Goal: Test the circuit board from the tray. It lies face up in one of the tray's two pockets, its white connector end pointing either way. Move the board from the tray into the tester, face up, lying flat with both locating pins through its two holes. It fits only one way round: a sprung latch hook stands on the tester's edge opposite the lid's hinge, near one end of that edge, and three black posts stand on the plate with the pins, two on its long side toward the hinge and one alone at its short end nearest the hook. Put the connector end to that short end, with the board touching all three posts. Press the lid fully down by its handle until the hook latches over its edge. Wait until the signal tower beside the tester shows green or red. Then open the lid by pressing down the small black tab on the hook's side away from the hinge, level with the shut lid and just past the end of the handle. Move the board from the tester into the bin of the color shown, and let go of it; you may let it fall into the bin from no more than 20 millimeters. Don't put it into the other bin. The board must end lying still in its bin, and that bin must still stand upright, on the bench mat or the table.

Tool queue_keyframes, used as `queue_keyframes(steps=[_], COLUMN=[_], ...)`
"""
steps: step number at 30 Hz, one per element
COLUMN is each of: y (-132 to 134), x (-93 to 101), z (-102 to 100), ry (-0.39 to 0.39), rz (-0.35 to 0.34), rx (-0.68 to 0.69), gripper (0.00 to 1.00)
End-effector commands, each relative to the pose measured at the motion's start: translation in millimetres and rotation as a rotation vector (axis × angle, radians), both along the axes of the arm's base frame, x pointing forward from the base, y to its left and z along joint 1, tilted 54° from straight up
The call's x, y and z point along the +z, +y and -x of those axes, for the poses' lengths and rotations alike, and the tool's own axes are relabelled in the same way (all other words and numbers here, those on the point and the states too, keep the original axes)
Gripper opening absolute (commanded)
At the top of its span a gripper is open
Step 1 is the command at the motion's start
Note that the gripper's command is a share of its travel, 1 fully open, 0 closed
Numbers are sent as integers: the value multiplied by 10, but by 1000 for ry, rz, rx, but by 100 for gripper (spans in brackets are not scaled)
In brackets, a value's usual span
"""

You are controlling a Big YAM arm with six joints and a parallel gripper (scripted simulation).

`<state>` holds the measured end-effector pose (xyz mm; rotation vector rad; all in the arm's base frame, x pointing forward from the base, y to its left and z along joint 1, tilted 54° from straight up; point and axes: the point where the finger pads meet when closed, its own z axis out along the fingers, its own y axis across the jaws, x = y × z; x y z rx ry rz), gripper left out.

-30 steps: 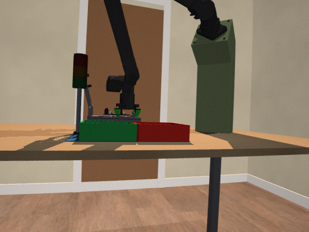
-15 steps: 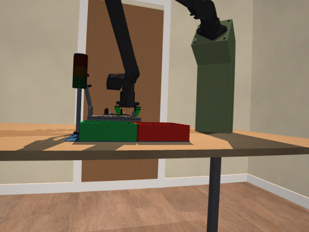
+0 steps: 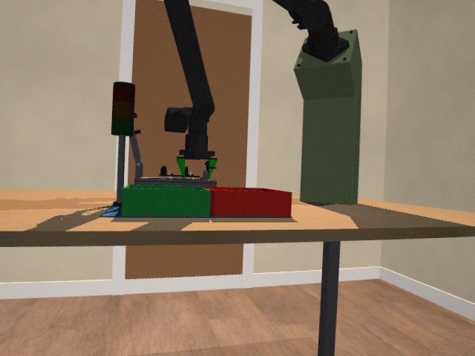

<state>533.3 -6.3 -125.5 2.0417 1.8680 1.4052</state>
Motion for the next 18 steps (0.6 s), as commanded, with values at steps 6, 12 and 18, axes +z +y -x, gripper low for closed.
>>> queue_keyframes(steps=[6,12,18], y=[-71,-143,-229], x=[88,85,188], z=[49,100,204], ry=[-1,3,2], rz=[6,5,5], rx=[-7,-18,-17], gripper=[72,72,72])
